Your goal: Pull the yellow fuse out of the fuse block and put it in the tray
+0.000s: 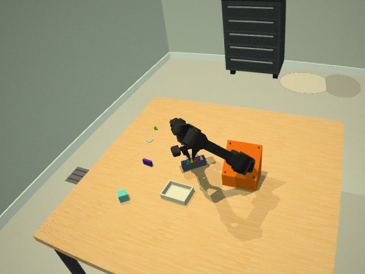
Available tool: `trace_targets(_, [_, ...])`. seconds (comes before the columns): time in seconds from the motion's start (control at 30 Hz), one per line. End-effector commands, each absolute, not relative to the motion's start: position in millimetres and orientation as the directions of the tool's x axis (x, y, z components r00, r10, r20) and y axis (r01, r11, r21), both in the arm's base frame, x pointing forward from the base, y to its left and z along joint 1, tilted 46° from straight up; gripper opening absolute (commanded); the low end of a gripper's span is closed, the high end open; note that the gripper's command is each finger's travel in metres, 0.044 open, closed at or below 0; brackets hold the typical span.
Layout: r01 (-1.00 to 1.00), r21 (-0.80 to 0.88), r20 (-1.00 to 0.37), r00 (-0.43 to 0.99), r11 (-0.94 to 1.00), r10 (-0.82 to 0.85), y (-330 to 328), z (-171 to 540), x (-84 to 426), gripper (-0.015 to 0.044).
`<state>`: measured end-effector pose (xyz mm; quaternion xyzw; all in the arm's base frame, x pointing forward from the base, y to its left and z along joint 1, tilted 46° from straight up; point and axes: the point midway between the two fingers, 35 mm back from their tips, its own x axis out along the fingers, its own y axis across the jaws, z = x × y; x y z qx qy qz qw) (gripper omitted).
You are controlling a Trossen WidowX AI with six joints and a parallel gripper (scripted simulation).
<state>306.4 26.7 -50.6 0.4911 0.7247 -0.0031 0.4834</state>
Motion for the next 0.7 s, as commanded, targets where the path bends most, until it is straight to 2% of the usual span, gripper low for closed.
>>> trace_targets(0.0, [0.717,0.469,-0.700,-0.055,0.516,0.712,29.7,-51.6,304.8,0.0066])
trace_targets(0.67, [0.717,0.469,-0.699,-0.055,0.515,0.713,35.9,-57.7,304.2,0.0066])
